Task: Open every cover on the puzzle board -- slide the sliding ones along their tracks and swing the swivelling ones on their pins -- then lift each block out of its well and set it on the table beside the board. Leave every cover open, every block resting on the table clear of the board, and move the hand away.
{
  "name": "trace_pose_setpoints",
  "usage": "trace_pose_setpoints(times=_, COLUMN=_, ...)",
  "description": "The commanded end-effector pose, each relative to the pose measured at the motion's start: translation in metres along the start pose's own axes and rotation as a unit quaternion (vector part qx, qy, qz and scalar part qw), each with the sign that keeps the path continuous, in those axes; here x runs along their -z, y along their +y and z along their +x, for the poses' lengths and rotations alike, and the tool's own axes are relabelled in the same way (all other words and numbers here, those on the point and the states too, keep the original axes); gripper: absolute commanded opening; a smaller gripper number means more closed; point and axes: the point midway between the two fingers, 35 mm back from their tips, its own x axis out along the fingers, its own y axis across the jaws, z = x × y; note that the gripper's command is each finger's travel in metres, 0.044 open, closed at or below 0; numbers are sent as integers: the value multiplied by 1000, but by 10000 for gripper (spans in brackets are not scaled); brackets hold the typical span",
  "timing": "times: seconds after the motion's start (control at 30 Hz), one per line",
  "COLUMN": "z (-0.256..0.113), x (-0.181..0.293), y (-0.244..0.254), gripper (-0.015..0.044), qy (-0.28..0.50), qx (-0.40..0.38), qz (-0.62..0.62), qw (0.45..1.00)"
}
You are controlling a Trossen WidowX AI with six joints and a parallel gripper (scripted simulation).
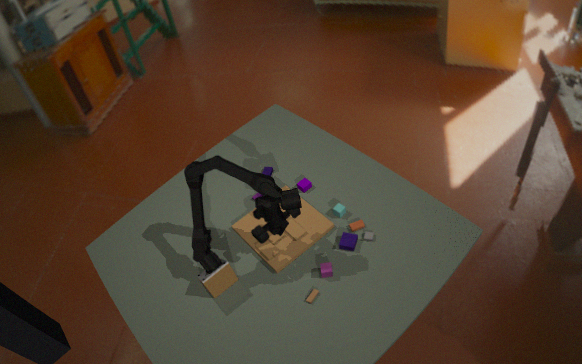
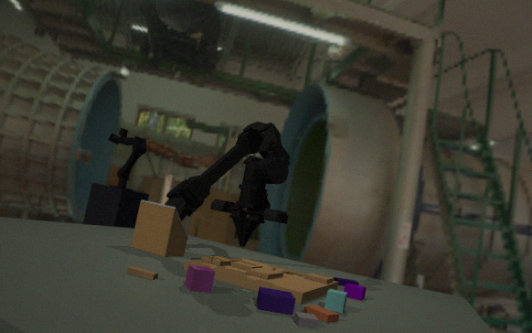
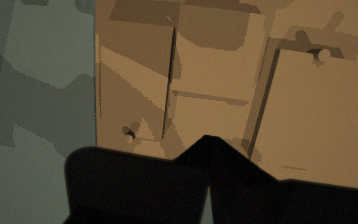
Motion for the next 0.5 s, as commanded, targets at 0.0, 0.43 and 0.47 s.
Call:
trace_pose_setpoints(times=0.0, z=5, x=0, y=1, gripper=0, qy=0, qx=-2, qz=2, qw=1000)
trace_pose_setpoints(times=0.43, z=18, x=1, y=0, gripper=0, qy=0, qx=-2, qz=2, qw=1000)
trace_pose_setpoints(times=0.47, z=19, x=1, y=0, gripper=0, qy=0, qx=-2, qz=2, qw=1000)
